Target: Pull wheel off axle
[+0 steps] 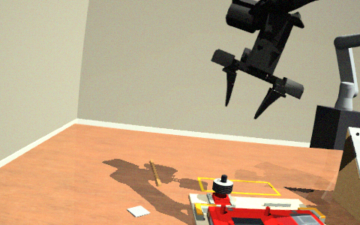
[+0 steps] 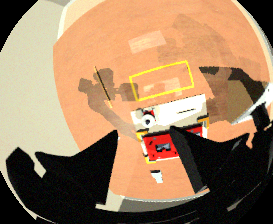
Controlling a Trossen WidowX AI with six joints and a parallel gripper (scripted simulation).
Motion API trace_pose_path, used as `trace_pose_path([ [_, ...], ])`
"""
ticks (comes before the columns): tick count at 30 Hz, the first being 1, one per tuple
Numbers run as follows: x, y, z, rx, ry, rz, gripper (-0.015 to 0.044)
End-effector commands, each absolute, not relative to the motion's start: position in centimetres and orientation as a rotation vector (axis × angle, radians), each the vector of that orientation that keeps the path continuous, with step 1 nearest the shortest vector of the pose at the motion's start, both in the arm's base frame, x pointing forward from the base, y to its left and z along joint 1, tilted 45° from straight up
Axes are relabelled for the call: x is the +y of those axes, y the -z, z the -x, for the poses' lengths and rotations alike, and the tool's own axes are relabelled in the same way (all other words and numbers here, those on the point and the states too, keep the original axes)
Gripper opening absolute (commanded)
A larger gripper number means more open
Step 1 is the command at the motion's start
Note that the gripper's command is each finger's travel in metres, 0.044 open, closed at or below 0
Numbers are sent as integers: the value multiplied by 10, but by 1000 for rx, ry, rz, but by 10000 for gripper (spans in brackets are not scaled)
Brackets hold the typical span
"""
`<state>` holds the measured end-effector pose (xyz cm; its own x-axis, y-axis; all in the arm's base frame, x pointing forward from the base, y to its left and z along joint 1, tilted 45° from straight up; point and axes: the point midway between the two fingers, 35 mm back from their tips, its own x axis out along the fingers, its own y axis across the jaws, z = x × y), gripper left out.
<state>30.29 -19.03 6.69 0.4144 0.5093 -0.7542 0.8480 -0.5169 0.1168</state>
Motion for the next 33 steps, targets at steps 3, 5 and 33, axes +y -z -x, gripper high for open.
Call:
trace_pose_path([
  [3,-128,-51,-347,1489,743,-1964,300],
  [5,-119,-49,-351,1531,721,-1934,300],
  [33,-71,9,-365,1537,715,-1932,300],
])
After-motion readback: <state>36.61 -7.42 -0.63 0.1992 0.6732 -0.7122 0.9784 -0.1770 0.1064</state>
